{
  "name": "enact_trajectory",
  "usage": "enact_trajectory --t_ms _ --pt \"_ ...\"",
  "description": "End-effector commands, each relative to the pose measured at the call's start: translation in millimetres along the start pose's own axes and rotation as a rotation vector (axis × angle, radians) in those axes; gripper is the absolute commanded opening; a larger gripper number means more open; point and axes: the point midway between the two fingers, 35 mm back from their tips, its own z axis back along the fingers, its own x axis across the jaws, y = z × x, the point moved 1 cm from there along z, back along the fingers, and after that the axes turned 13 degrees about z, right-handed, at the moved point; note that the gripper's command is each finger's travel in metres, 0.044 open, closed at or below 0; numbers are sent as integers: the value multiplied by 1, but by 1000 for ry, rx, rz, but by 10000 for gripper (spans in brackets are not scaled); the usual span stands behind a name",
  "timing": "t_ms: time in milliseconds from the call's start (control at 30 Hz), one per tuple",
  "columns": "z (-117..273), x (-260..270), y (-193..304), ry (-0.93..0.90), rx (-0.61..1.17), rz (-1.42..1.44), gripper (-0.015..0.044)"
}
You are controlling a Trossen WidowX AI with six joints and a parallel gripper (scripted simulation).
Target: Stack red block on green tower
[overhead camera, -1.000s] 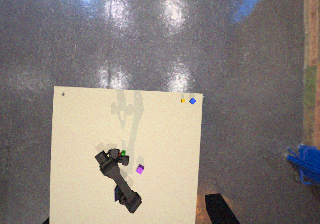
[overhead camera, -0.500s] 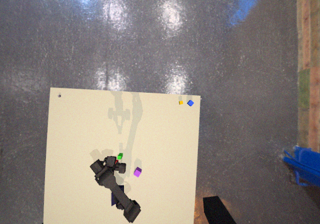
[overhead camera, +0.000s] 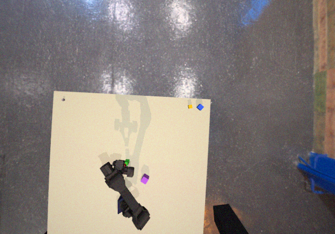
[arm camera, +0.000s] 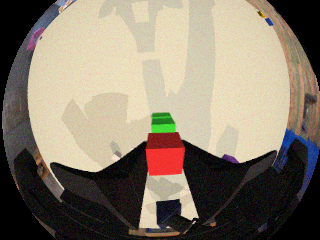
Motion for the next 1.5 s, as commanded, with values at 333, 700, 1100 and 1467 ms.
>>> enact_trajectory --t_ms 333,700,1100,1467 --pt "-25 -1 0 7 -1 6 0" --pt "-25 -1 0 7 -1 6 0" --pt "-25 0 1 2 3 2 263" --pt "-25 0 1 2 3 2 440"
